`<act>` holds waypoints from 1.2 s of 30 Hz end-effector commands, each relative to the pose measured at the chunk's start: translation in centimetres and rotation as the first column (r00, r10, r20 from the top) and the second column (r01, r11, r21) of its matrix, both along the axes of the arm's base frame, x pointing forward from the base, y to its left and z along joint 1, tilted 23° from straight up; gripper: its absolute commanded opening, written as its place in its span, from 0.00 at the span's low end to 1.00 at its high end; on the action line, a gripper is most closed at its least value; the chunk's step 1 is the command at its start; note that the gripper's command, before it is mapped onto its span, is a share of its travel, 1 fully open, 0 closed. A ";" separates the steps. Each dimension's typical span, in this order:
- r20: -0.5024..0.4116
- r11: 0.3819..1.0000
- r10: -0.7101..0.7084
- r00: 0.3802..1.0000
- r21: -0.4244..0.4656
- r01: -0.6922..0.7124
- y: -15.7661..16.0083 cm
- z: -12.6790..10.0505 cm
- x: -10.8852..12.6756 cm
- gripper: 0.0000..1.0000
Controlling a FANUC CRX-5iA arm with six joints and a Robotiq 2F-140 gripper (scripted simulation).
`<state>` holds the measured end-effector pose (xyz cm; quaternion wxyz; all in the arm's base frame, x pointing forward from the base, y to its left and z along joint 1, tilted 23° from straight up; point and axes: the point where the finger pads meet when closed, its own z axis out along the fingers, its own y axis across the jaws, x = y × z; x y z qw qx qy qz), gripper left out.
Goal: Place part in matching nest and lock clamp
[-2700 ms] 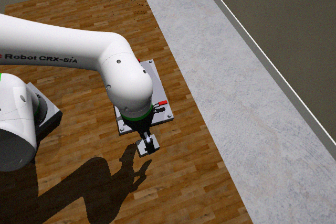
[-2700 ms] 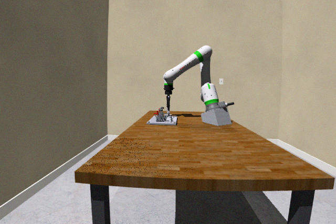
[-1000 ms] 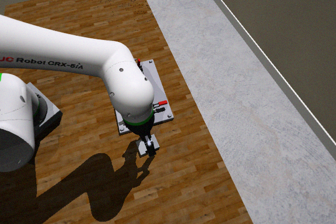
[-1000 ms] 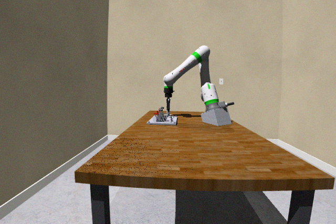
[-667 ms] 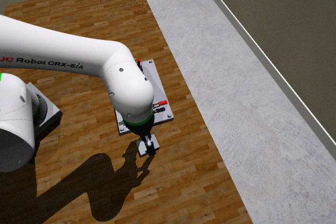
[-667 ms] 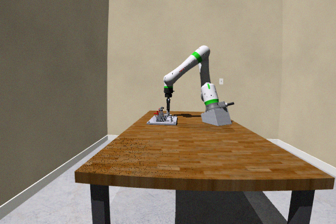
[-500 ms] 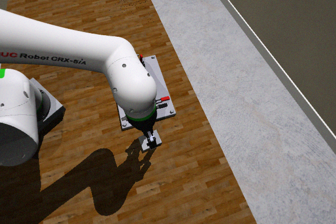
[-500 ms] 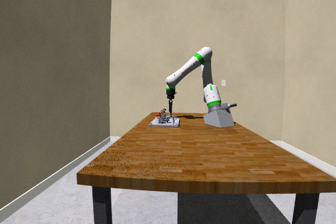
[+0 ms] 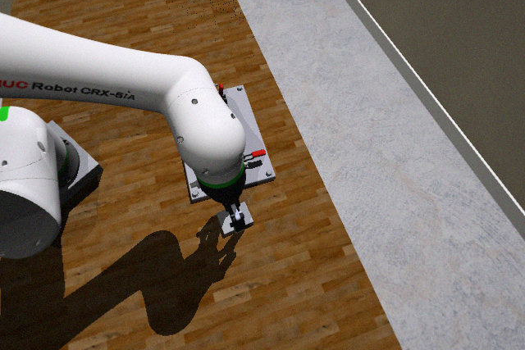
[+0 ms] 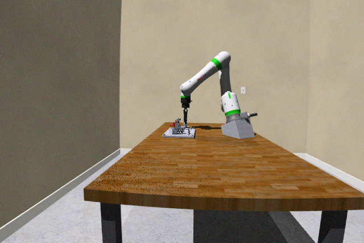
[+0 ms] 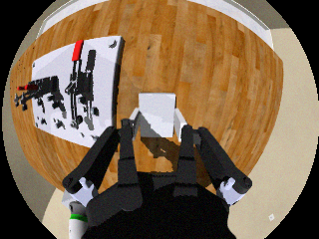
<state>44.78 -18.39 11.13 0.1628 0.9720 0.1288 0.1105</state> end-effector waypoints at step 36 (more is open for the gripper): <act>0.000 1.000 0.000 1.000 0.000 0.000 0.5 1.5 -0.4 0.00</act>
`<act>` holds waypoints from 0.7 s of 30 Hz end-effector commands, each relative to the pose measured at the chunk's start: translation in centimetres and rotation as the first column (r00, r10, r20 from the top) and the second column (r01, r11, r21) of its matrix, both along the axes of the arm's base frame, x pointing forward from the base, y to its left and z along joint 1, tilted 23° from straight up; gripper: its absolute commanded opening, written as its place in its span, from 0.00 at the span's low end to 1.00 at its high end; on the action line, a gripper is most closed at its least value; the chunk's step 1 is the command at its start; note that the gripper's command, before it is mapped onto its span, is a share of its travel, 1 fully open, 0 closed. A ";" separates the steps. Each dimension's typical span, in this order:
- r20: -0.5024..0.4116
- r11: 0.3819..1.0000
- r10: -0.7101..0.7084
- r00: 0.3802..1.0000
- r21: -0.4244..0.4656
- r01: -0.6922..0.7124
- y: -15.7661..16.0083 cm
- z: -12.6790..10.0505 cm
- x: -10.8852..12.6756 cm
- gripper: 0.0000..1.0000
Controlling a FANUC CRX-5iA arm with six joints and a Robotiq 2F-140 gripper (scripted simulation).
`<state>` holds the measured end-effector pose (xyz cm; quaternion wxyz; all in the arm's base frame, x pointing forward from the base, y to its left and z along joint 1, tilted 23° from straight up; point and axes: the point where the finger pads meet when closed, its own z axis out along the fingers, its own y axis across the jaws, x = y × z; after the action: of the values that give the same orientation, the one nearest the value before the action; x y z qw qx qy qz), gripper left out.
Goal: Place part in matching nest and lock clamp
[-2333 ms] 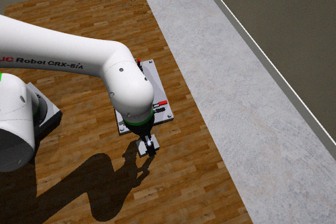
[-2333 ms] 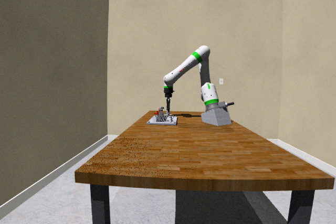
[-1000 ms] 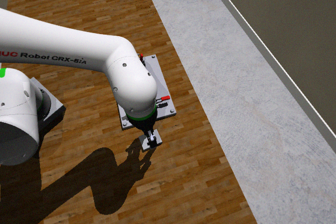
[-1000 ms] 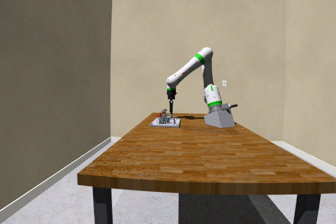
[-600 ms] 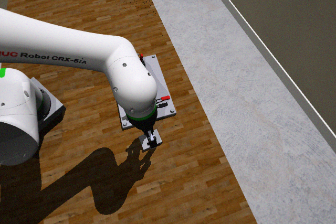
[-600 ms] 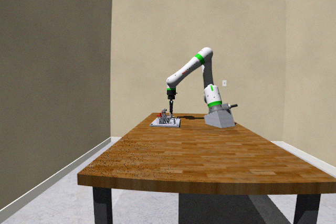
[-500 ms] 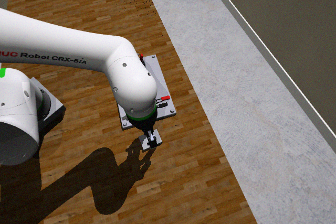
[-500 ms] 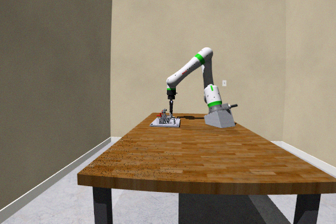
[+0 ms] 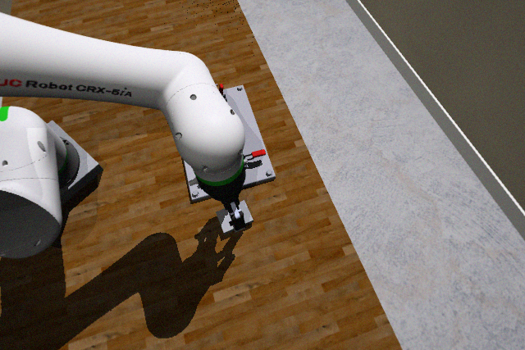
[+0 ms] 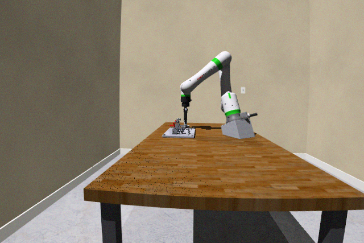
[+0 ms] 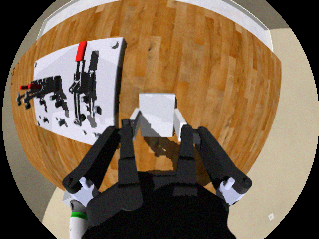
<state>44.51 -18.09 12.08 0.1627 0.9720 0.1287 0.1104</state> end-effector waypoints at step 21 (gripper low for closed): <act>0.000 1.000 0.000 1.000 0.000 0.000 2.2 7.1 -2.0 0.00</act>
<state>42.84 -16.22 18.13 0.1626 0.9720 0.1288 0.1106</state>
